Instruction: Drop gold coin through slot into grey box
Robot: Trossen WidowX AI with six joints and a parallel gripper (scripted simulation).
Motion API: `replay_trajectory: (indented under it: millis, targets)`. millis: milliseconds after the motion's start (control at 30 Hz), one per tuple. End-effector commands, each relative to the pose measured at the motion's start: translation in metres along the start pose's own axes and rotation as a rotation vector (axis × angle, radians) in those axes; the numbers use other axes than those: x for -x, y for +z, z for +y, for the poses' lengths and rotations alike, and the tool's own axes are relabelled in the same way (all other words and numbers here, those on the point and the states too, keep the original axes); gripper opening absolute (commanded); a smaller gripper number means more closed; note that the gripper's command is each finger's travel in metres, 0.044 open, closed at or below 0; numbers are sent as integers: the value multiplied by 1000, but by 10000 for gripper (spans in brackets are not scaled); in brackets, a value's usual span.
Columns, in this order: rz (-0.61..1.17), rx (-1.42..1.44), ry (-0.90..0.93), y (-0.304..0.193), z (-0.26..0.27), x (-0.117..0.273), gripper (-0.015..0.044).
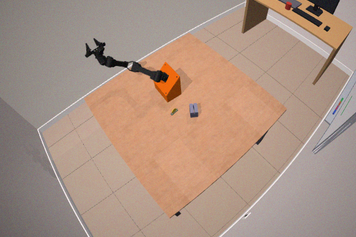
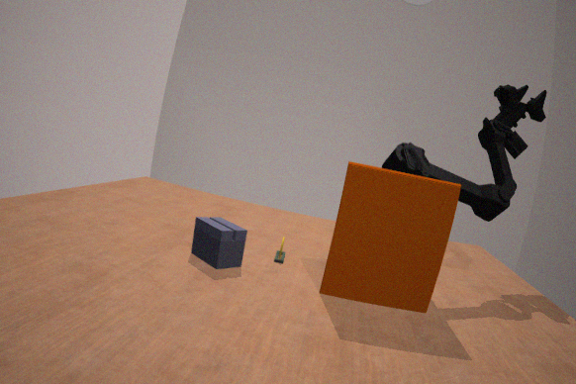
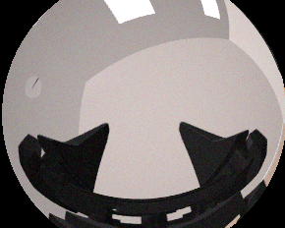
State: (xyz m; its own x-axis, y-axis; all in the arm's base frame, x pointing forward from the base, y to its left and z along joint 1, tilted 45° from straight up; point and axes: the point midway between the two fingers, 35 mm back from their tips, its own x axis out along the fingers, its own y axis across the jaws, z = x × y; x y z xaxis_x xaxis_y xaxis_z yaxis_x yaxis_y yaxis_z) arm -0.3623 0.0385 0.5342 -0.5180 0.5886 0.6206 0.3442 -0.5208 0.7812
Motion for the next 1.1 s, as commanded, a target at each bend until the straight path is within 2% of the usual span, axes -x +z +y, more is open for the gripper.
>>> replay_trajectory:
  millis: [0, 267, 467, 700, 900, 1067]
  targets:
    - [-3, -13, 6, 2, 2, 0, 374]
    - [-78, -519, 281, 89, 83, 10, 164]
    - [-87, -921, 554, 170, 138, 38, 161]
    - [-14, -1324, 922, 264, 186, 93, 161]
    - [124, -1572, 1264, 338, 209, 157, 161]
    - [309, -1724, 1568, 394, 215, 220, 161]
